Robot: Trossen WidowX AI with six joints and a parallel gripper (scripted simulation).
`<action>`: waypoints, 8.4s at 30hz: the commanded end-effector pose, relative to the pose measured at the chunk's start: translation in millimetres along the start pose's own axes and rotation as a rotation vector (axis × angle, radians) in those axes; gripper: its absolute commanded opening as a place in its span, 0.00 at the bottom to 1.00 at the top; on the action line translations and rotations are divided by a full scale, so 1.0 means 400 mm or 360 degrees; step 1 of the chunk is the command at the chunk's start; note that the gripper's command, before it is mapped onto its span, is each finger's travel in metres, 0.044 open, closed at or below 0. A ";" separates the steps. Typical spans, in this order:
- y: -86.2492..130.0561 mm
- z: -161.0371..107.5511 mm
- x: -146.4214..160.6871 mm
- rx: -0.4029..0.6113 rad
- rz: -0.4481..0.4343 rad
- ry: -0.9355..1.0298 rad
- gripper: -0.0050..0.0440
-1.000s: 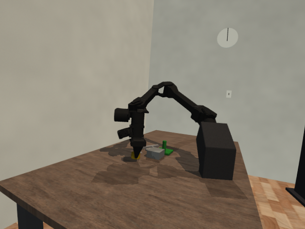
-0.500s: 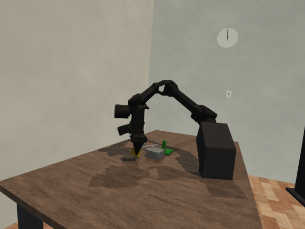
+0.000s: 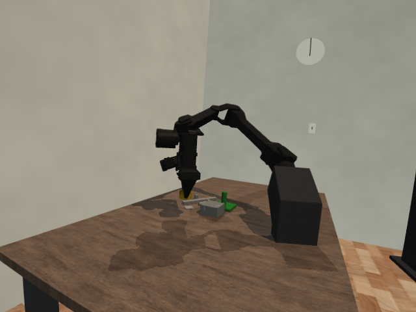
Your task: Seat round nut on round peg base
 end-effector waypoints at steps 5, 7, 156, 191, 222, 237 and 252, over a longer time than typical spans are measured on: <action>0.086 0.009 -0.008 -0.0022 0.0009 -0.0037 0.00; 0.103 0.007 -0.009 -0.0022 0.0007 -0.0037 0.00; 0.008 -0.344 -0.298 -0.0020 -0.0006 -0.1028 0.00; -0.006 -0.343 -0.300 -0.0019 -0.0002 -0.1032 0.00; -0.029 -0.342 -0.301 -0.0018 0.0000 -0.1034 0.00; -0.040 -0.342 -0.301 -0.0018 0.0000 -0.1034 0.00; -0.050 -0.342 -0.301 -0.0019 0.0000 -0.1034 0.00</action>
Point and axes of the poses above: the point midway between the two fingers, 35 mm back from their tips, its own y axis back along the fingers, its own x axis across the jaws, z = x × y, the point moved 3 cm from there along y, back along the fingers, and after that the axes turned 12 degrees about -y, right-handed, at the moved point
